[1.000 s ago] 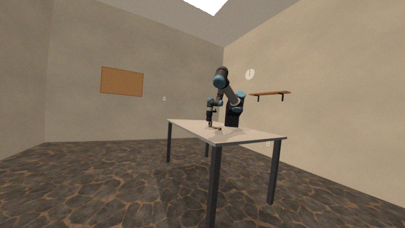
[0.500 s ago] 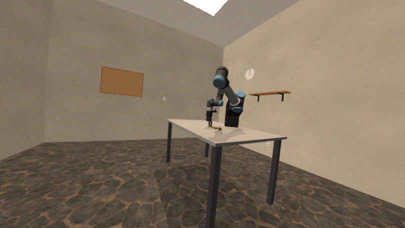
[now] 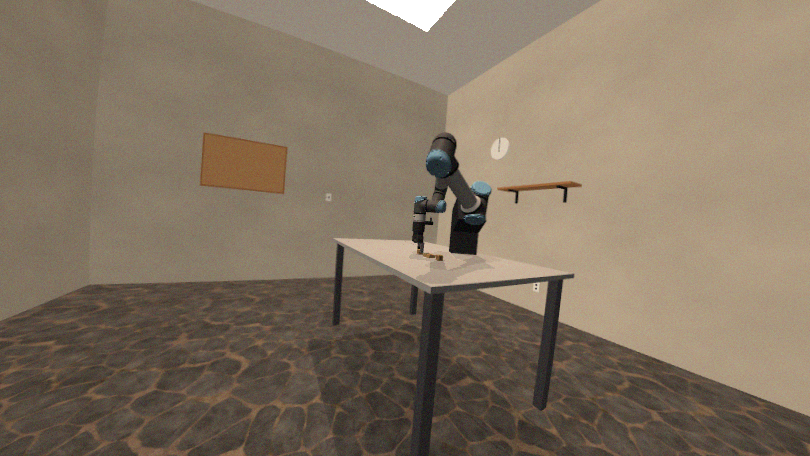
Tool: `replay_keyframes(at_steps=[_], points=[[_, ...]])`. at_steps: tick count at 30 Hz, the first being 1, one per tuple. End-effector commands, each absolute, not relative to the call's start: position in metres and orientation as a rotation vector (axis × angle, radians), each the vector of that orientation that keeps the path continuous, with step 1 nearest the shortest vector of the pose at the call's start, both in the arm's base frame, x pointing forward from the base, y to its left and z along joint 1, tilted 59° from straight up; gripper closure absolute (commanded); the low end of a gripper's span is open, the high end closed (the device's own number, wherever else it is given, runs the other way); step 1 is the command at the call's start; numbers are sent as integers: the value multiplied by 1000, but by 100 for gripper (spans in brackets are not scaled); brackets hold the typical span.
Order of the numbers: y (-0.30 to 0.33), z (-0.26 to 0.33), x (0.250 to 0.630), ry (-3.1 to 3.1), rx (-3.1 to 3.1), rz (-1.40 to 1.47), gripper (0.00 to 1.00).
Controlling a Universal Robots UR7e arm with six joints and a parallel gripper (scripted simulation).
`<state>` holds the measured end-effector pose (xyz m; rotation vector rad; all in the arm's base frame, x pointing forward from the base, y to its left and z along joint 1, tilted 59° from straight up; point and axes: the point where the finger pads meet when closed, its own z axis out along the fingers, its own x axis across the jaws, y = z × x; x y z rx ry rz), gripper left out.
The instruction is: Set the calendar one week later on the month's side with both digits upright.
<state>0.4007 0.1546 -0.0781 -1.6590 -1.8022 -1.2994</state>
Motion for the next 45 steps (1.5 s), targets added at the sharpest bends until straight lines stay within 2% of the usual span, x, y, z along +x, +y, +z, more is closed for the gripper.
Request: replay_keyframes(at_steps=[1, 45], points=[[154, -79, 402, -1803, -1660, -1301, 43], [147, -73, 398, -1800, -1662, -1300, 43]])
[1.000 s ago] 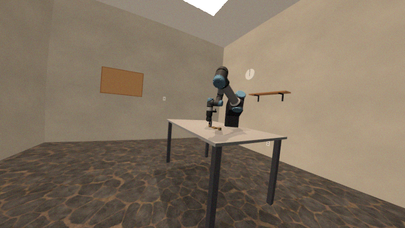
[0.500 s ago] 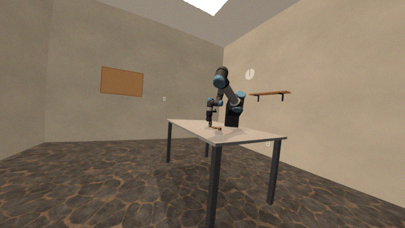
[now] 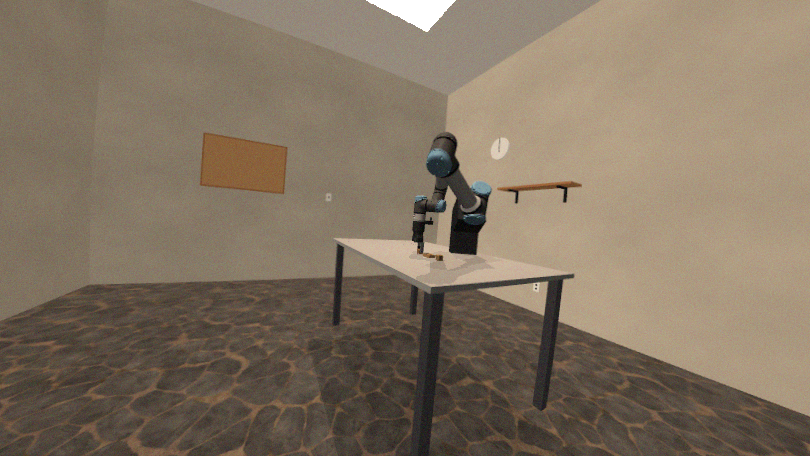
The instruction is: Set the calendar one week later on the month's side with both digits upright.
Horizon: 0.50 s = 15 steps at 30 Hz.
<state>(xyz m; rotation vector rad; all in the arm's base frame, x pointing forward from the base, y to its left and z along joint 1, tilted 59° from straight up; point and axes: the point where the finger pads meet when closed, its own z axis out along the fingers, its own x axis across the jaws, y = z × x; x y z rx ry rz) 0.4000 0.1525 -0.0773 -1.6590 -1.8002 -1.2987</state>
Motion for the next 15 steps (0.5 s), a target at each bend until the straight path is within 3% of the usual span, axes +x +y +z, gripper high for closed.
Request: replay_keyframes(at_steps=[1, 15], points=[[146, -73, 397, -1800, -1662, -1300, 43], [118, -56, 387, -1802, -1662, -1300, 43]])
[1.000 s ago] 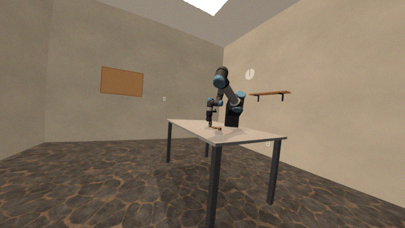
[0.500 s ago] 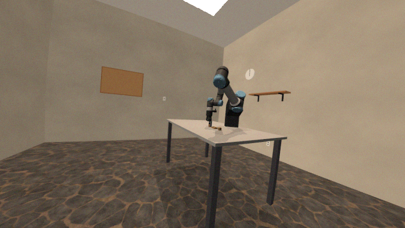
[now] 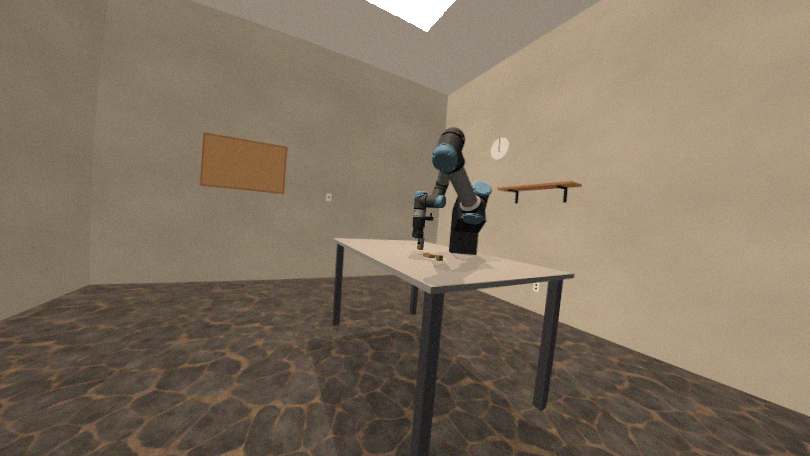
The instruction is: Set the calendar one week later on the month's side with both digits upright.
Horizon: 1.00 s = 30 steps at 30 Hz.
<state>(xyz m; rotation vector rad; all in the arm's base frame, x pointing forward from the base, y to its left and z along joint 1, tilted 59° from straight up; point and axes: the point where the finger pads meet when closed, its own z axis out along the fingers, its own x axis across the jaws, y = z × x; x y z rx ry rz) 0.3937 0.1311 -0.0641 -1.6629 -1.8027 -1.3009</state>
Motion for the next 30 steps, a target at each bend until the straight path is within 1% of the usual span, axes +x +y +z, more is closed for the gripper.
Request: replay_keyframes(at_steps=[1, 18, 30], points=[[115, -54, 387, -1802, -1662, -1300, 43], [78, -31, 375, -1807, -1662, -1301, 43], [72, -27, 372, -1806, -1662, -1301, 43]])
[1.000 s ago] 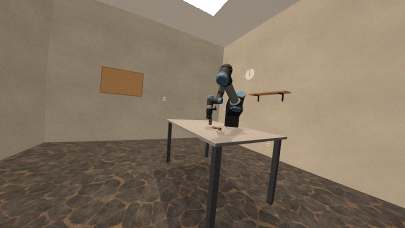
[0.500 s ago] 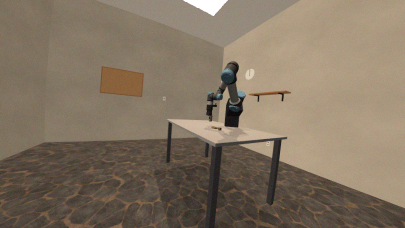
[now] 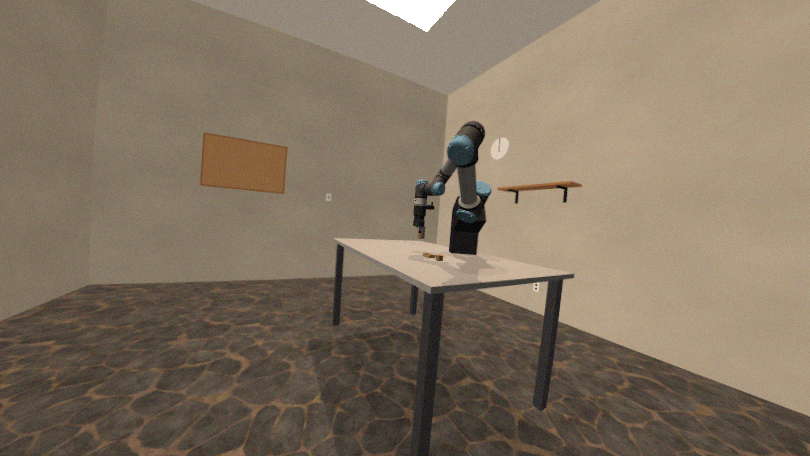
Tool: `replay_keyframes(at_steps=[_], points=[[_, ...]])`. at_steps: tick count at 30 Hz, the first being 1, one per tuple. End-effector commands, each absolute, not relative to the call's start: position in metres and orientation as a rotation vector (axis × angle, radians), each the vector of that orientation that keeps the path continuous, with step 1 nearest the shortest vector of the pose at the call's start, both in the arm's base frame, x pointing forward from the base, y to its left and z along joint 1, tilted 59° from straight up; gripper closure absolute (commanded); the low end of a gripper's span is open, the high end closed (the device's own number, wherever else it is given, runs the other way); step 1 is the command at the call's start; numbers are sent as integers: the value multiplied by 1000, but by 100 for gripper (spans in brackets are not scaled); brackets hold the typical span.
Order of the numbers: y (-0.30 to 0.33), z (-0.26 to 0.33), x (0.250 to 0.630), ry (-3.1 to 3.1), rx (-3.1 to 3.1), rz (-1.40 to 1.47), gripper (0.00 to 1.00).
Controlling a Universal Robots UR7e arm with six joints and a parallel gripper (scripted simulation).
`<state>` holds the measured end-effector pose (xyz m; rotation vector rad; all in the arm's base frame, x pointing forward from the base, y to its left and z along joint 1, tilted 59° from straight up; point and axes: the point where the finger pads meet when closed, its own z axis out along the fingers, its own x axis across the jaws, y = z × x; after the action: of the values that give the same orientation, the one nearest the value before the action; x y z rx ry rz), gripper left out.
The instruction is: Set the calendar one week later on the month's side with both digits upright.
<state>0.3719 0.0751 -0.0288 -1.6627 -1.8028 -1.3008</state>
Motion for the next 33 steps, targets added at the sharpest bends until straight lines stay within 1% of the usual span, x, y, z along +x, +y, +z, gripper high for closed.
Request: replay_keyframes(at_steps=[1, 16, 33], points=[[72, -27, 371, -1806, -1662, -1301, 43], [77, -22, 369, -1802, -1658, -1299, 43], [121, 52, 349, -1803, -1657, -1300, 43]])
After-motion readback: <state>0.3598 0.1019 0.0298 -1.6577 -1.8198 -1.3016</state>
